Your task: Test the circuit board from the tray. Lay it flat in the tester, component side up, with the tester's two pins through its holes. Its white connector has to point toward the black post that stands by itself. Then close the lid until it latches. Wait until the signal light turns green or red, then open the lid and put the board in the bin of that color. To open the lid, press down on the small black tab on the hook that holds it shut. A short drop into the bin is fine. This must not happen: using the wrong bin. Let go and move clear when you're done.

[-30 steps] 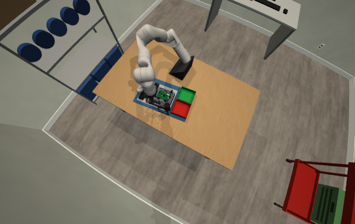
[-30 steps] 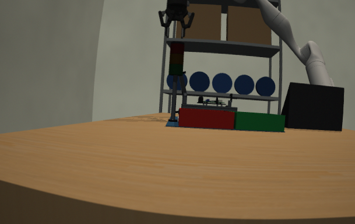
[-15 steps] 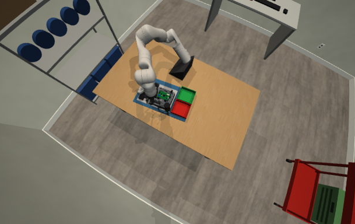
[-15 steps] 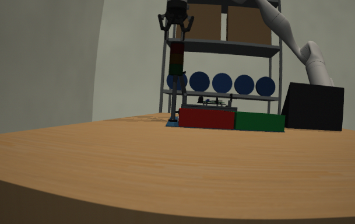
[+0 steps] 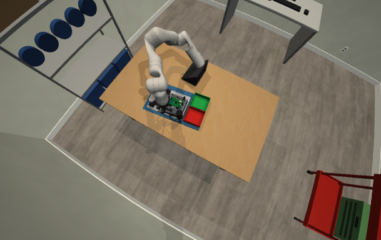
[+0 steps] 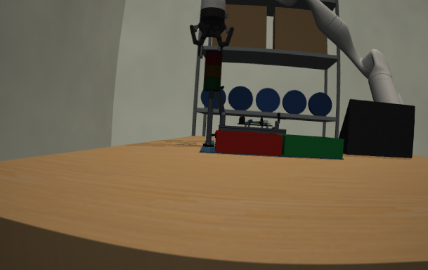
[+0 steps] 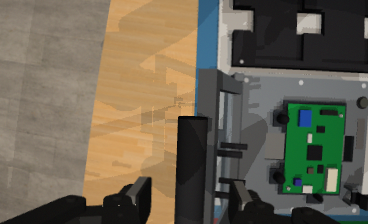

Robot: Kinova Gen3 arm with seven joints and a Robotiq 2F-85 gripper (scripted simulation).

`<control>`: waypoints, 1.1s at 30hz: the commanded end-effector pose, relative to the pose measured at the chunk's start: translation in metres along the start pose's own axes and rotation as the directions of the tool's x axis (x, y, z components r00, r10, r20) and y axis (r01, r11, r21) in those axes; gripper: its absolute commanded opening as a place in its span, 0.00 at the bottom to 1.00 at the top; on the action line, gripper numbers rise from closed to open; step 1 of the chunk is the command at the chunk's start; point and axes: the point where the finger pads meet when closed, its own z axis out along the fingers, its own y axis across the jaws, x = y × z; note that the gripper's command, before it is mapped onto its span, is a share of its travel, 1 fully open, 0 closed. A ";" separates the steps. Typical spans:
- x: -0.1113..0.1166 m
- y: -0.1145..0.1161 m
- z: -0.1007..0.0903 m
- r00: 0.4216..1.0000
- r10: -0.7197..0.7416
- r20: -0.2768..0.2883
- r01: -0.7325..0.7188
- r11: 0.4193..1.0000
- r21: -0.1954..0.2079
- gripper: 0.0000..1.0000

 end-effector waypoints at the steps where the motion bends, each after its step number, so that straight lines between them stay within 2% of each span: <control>1: 0.000 0.000 -0.001 1.000 0.001 0.001 -0.001 1.000 0.002 0.50; 18: 0.000 0.000 -0.001 1.000 0.001 0.001 -0.001 1.000 0.002 0.50; 19: 0.000 0.000 -0.001 1.000 0.001 0.001 -0.001 1.000 0.002 0.00; 33: 0.000 0.000 -0.001 1.000 0.001 0.001 -0.001 1.000 0.002 0.00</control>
